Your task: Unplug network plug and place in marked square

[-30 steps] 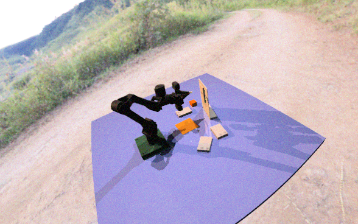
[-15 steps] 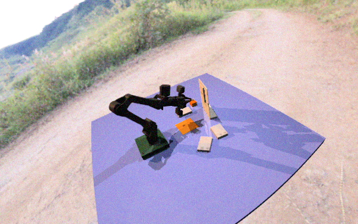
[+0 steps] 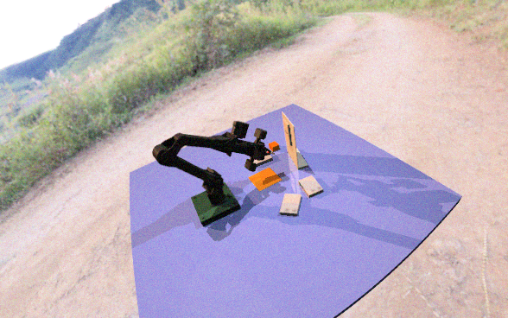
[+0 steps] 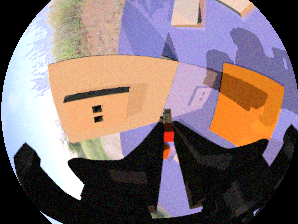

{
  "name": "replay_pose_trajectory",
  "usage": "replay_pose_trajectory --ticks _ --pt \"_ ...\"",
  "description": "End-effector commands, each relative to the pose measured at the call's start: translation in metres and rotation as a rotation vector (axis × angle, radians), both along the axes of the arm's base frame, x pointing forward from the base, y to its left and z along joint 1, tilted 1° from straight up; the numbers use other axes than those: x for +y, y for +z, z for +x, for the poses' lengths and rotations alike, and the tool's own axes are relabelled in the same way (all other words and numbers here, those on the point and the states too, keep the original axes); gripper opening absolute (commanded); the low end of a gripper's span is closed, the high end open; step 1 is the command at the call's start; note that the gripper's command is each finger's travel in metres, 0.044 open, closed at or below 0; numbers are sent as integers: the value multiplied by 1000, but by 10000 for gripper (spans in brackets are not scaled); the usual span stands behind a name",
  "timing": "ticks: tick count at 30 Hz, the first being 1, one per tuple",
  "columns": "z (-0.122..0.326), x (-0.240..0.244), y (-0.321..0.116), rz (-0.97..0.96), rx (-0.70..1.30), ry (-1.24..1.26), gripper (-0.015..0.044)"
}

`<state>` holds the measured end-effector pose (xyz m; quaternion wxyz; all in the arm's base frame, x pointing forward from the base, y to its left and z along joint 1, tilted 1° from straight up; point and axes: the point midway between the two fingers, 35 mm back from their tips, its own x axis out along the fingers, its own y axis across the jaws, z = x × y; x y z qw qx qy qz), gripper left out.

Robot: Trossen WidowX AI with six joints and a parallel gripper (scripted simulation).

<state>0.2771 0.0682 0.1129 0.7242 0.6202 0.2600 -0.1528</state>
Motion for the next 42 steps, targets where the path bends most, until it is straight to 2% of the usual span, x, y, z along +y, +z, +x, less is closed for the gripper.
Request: replay_pose_trajectory --ticks 1,16,42 --pt "-7 -5 -6 1 70 5 0" --pt "-45 -23 -26 40 342 -4 0" --pt "-42 -22 -61 41 345 -5 0"
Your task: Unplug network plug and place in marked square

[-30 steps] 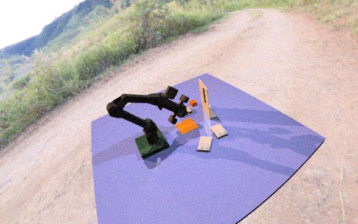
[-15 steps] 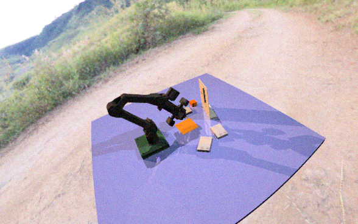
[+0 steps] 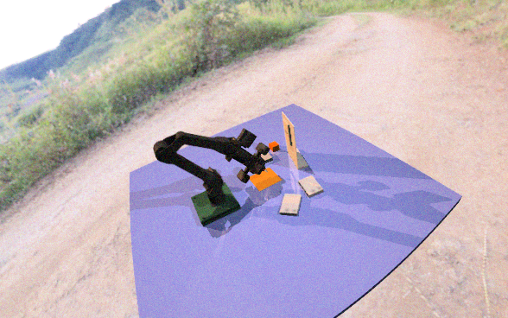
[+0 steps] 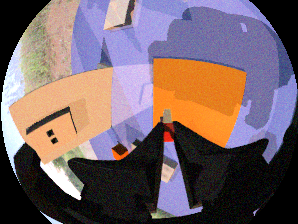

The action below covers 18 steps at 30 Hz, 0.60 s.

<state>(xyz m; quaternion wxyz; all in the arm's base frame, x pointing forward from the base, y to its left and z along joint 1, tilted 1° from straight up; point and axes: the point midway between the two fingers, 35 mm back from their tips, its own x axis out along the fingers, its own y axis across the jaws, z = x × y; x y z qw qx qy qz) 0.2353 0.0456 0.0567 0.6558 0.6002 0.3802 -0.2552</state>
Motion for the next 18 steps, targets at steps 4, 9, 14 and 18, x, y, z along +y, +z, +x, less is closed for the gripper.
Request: replay_pose_trajectory --ticks 4,9,14,18 --pt "0 1 -11 3 1 5 0" --pt "-1 1 -18 3 1 5 0" --pt "-2 1 -26 3 1 5 0" --pt "-3 1 -30 3 1 5 0"
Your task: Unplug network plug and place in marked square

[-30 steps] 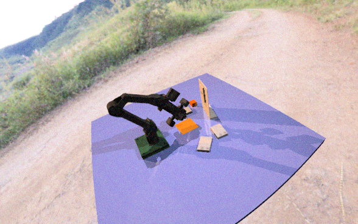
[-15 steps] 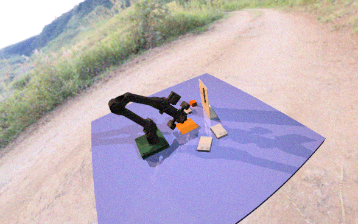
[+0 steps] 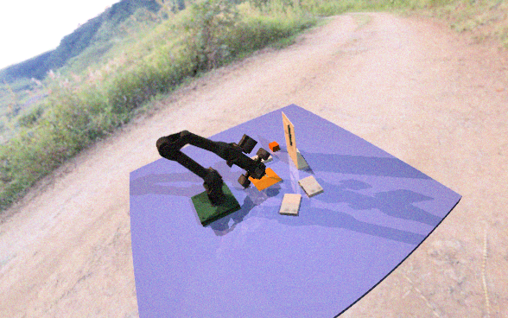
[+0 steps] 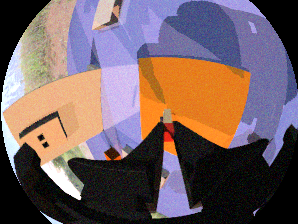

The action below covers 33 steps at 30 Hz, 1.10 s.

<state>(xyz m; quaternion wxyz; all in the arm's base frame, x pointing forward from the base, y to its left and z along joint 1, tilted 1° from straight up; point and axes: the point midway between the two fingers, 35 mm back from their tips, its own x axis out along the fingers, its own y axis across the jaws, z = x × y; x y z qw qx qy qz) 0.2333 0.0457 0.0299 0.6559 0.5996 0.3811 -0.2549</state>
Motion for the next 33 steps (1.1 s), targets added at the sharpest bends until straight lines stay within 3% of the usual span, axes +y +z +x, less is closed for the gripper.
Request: replay_pose_trajectory --ticks 1,16,22,33 --pt "-1 0 -4 3 0 3 0" --pt "0 -1 -6 1 0 -3 0" --pt "0 -1 -6 1 0 -3 156" --pt "-2 -1 -2 1 0 -2 156"
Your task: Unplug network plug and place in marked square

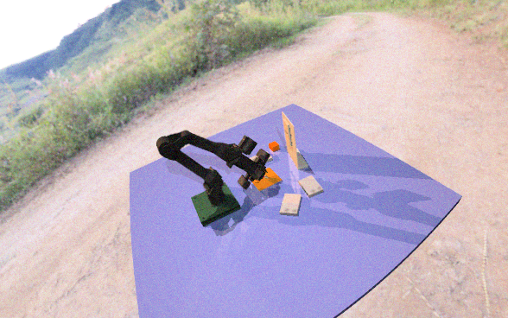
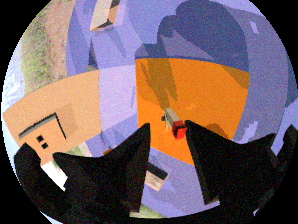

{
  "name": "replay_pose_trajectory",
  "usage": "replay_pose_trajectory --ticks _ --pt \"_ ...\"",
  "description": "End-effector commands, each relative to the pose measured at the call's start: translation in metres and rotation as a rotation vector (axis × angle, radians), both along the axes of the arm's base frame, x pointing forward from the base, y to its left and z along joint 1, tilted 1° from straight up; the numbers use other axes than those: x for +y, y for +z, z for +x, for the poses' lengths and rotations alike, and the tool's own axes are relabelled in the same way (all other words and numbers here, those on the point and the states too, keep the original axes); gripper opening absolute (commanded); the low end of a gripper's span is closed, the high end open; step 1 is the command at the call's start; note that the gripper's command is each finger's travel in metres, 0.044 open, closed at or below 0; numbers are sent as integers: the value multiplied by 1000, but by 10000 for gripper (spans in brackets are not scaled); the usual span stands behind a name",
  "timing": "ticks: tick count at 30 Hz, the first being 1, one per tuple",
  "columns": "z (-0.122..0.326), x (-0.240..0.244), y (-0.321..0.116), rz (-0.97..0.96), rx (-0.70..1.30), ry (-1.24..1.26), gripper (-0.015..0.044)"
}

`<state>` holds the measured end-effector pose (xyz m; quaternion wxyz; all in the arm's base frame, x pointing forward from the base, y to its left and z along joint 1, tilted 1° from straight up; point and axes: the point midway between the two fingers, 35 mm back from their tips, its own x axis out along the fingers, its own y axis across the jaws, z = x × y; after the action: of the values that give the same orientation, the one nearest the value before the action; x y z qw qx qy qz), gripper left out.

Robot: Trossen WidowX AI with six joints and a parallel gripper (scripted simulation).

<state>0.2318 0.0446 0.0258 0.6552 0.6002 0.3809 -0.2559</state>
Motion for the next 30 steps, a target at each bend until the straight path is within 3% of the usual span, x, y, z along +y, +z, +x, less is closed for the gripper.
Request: replay_pose_trajectory --ticks 1,30 --pt "-1 0 3 0 -1 0 156" --pt "-12 -2 20 1 0 3 156"
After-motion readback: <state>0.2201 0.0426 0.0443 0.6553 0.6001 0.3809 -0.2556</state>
